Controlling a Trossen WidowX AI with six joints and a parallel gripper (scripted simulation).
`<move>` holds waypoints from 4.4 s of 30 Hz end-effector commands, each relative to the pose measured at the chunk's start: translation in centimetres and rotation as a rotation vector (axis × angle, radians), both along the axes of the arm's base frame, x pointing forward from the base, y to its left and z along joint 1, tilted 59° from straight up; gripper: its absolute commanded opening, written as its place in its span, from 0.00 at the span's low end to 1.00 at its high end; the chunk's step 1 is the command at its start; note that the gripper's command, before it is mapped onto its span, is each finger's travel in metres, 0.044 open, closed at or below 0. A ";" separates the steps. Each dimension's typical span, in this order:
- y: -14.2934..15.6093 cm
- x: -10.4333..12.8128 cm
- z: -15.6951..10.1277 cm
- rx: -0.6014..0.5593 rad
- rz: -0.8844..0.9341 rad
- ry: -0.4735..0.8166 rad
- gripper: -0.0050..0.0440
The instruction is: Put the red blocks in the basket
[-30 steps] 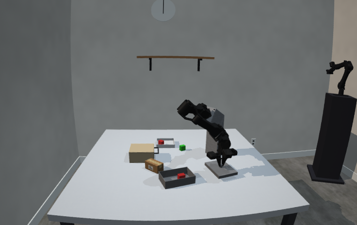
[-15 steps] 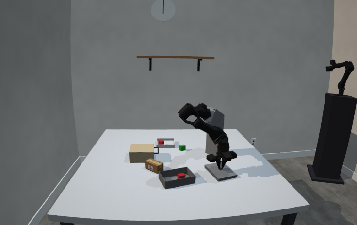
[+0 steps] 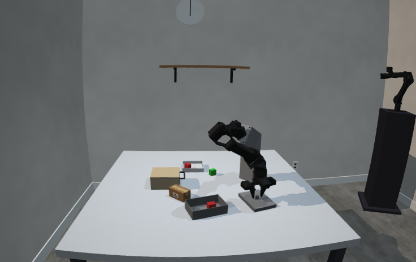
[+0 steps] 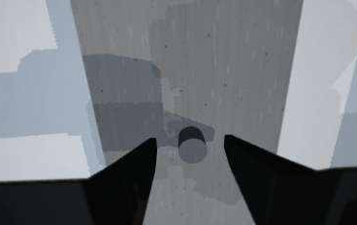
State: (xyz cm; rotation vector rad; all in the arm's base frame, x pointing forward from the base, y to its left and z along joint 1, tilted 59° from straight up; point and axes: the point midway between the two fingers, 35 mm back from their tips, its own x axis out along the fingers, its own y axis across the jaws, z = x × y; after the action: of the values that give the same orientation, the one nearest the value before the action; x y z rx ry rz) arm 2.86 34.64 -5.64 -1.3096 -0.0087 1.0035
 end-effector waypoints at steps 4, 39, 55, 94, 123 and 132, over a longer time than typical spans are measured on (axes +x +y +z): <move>0.1 0.0 -0.1 -0.001 0.002 0.000 1.00; -3.5 -2.1 14.9 -0.016 0.015 -0.016 0.70; -4.1 7.0 24.7 -0.028 0.025 -0.027 0.70; 3.0 16.4 19.9 -0.028 0.025 -0.027 0.70; 2.3 15.8 20.4 -0.028 0.025 -0.027 0.10; 0.3 13.8 22.1 -0.028 0.025 -0.027 0.10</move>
State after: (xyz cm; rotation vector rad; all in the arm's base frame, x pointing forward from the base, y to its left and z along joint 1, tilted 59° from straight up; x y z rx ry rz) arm 17.68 35.89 15.33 -1.3607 -0.0227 1.0146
